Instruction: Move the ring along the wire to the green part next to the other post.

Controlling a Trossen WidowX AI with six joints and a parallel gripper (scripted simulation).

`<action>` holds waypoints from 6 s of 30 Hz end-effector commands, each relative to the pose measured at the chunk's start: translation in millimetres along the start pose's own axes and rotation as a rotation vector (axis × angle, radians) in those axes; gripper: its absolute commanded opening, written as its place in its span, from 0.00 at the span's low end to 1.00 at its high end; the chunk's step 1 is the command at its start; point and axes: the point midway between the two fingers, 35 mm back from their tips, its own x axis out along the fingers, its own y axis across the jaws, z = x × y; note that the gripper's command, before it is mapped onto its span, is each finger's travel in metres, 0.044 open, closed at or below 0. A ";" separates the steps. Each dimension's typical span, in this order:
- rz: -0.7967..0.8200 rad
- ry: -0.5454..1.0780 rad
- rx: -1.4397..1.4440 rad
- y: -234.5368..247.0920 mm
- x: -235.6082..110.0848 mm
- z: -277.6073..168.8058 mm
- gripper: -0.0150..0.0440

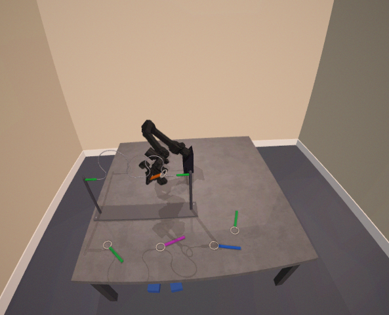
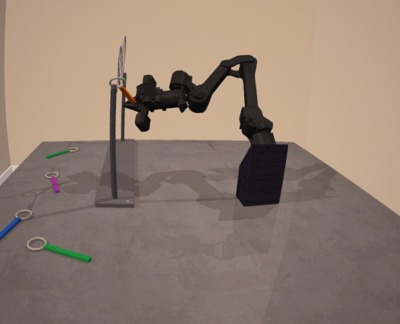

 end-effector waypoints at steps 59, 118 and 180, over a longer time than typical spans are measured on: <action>0.350 0.100 0.739 126.3 -43.6 55.0 0.00; 0.358 0.099 0.759 164.2 -58.1 74.2 0.00; 0.361 0.100 0.759 147.2 -105.0 72.5 0.53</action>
